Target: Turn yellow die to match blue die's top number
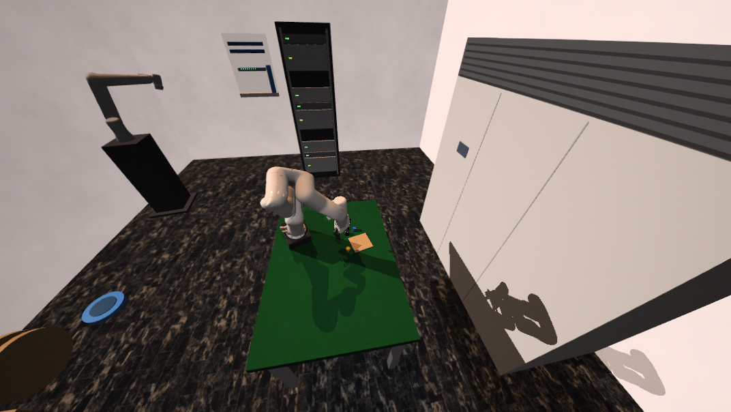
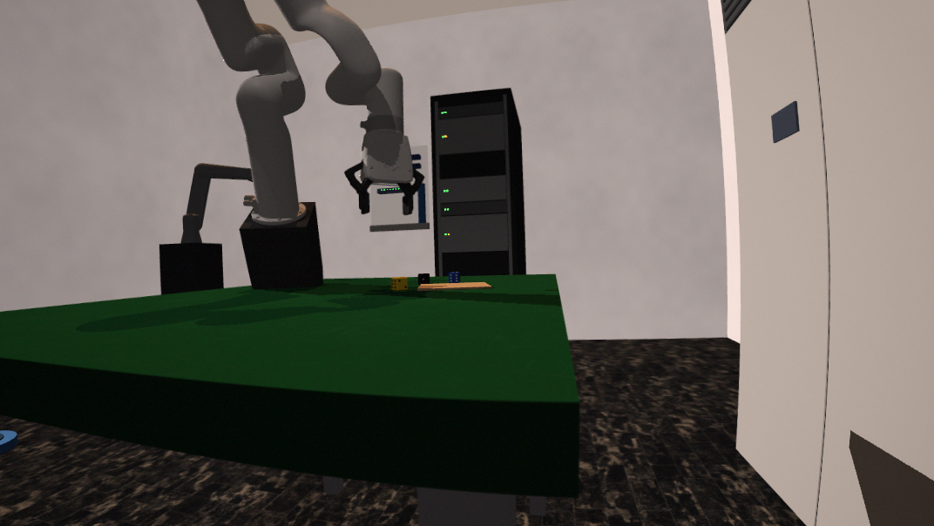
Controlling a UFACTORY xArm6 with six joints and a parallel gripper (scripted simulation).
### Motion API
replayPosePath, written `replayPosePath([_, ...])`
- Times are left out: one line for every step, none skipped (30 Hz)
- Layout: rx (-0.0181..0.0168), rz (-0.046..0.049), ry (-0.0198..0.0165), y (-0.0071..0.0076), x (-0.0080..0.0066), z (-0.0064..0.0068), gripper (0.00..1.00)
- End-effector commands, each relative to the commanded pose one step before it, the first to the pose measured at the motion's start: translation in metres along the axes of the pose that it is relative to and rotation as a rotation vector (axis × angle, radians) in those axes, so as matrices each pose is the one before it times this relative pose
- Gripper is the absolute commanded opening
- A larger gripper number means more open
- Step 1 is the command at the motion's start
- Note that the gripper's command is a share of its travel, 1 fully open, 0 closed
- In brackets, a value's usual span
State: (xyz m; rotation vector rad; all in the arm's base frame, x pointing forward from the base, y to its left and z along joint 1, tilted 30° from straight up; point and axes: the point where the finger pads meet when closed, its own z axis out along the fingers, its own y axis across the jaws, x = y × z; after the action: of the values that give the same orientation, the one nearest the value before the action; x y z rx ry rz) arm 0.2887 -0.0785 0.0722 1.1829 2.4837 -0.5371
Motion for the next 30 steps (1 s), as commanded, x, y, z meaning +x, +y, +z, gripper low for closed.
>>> replayPosePath([-0.00217,0.00031,-0.00143,0.00072,-0.00062,-0.0006,1.0])
replayPosePath([0.0,0.0,0.0,0.0,0.0,0.0,1.0])
replayPosePath([0.00003,0.00001,-0.00001,0.0,0.0,0.00004,1.0])
replayPosePath([0.00018,0.00004,-0.00009,0.0,-0.00001,0.00023,1.0])
replayPosePath([0.00046,0.00011,-0.00022,0.00001,-0.00001,0.00059,1.0])
replayPosePath([0.00082,0.00019,-0.00037,0.00001,-0.00001,0.00108,1.0])
replayPosePath([0.00121,0.00026,-0.00048,0.00002,0.00001,0.00166,1.0])
replayPosePath([0.00091,0.0002,-0.00039,0.00003,0.0,0.0023,1.0])
replayPosePath([-0.00001,0.0,0.00001,0.00004,0.00001,0.00297,1.0])
replayPosePath([0.00002,0.00001,-0.00005,0.00005,-0.00001,0.00354,1.0])
replayPosePath([0.0,0.0,0.0,0.00006,0.00001,0.00407,1.0])
replayPosePath([0.0,0.0,0.00001,0.00006,0.00001,0.00451,1.0])
replayPosePath([0.0,0.0,0.0,0.00007,0.00001,0.00488,1.0])
replayPosePath([0.0,0.0,0.0,0.0,0.0,0.0,1.0])
replayPosePath([0.0,0.0,0.0,0.0,0.0,0.0,1.0])
replayPosePath([0.0,0.0,-0.00001,0.00007,0.00001,0.00518,1.0])
replayPosePath([0.0,0.0,0.0,0.00008,0.00001,0.00542,1.0])
replayPosePath([-0.00001,0.0,0.00002,0.00008,0.00001,0.00559,1.0])
replayPosePath([-0.00002,-0.00001,0.00004,0.00008,0.00002,0.00571,1.0])
replayPosePath([-0.00002,-0.00001,0.00005,0.00008,0.00003,0.00578,1.0])
replayPosePath([0.00003,0.00001,-0.00005,0.00009,-0.00001,0.00578,1.0])
replayPosePath([0.00001,0.0,-0.00002,0.00008,0.0,0.00574,1.0])
replayPosePath([0.0,0.0,0.0,0.00008,0.00001,0.00563,1.0])
replayPosePath([-0.00001,0.0,0.00001,0.00008,0.00001,0.00546,1.0])
replayPosePath([-0.00001,0.0,0.00001,0.00007,0.00001,0.00521,1.0])
replayPosePath([0.0,0.0,0.0,0.00007,0.00001,0.00489,1.0])
replayPosePath([0.0,0.0,0.0,0.00006,0.00001,0.00449,1.0])
replayPosePath([0.0,0.0,0.0,0.00006,0.00001,0.00401,1.0])
replayPosePath([-0.00001,0.0,0.00002,0.00005,0.00001,0.00346,1.0])
replayPosePath([0.0,0.0,0.0,0.00004,0.00001,0.00287,1.0])
